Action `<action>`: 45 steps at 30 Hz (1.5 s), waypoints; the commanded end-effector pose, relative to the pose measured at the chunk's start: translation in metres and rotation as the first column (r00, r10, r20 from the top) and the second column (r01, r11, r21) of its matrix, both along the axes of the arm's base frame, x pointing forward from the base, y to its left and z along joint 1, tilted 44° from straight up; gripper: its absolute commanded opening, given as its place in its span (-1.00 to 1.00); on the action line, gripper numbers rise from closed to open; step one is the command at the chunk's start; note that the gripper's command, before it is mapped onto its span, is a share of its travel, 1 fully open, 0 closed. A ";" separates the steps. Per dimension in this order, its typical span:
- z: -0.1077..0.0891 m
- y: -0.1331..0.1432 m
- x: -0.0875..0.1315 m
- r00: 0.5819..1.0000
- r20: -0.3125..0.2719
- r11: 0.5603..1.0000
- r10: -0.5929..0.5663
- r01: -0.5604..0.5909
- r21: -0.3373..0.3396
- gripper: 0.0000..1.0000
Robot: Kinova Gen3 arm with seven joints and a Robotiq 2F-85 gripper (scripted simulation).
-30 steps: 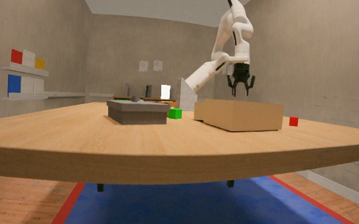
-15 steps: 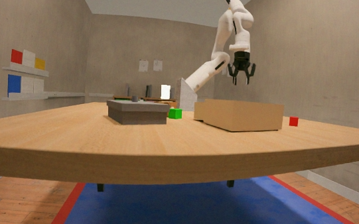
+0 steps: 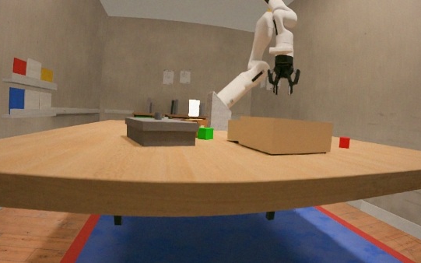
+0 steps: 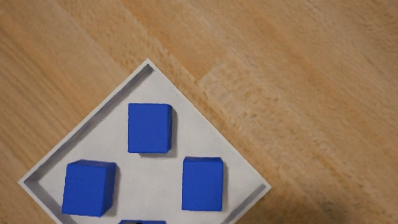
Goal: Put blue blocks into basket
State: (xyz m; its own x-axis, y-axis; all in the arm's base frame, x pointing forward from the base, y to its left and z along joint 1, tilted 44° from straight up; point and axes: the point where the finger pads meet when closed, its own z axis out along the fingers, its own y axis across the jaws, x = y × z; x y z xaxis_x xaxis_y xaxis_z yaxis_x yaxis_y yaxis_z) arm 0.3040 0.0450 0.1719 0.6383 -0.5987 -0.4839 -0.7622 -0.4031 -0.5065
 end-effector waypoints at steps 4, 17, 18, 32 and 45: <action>0.000 -0.001 0.000 1.000 0.000 1.000 -0.001 0.001 0.000 0.21; -0.053 -0.079 0.074 0.940 -0.232 0.963 -0.250 0.266 0.039 0.21; -0.062 -0.089 0.080 0.922 -0.266 0.953 -0.280 0.299 0.034 0.21; -0.134 -0.155 0.103 0.796 -0.436 0.892 -0.419 0.450 -0.036 0.21; -0.134 -0.155 0.103 0.796 -0.436 0.892 -0.419 0.450 -0.036 -0.39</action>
